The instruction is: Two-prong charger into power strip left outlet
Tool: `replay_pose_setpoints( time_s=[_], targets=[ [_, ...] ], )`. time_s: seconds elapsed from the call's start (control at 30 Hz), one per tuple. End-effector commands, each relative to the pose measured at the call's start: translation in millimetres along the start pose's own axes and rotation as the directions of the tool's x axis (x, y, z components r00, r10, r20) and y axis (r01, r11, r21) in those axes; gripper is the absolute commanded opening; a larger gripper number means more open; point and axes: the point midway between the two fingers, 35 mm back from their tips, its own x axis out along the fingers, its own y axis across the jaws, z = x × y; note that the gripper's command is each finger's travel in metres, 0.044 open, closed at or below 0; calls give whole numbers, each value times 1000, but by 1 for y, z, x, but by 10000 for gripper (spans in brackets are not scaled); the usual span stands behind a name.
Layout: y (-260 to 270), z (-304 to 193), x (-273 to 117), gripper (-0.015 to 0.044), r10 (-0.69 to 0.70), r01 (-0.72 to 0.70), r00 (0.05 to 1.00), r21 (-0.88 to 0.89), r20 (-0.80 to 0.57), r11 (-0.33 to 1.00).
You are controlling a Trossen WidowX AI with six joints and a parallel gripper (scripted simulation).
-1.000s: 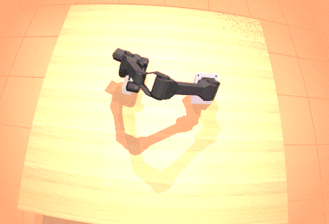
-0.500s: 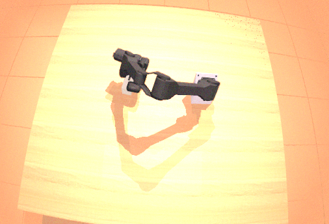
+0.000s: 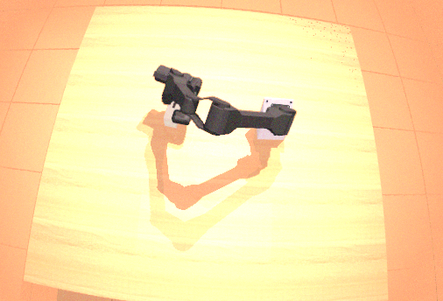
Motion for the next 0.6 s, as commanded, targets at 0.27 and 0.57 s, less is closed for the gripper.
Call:
replay_pose_setpoints(
  time_s=[0.27, 0.57],
  targets=[
    [0, -3, 0, 440, 3, -3, 1000, -10, 9, 1000],
    [0, -6, 0, 440, 4, -3, 1000, -13, 11, 1000]
  ],
)
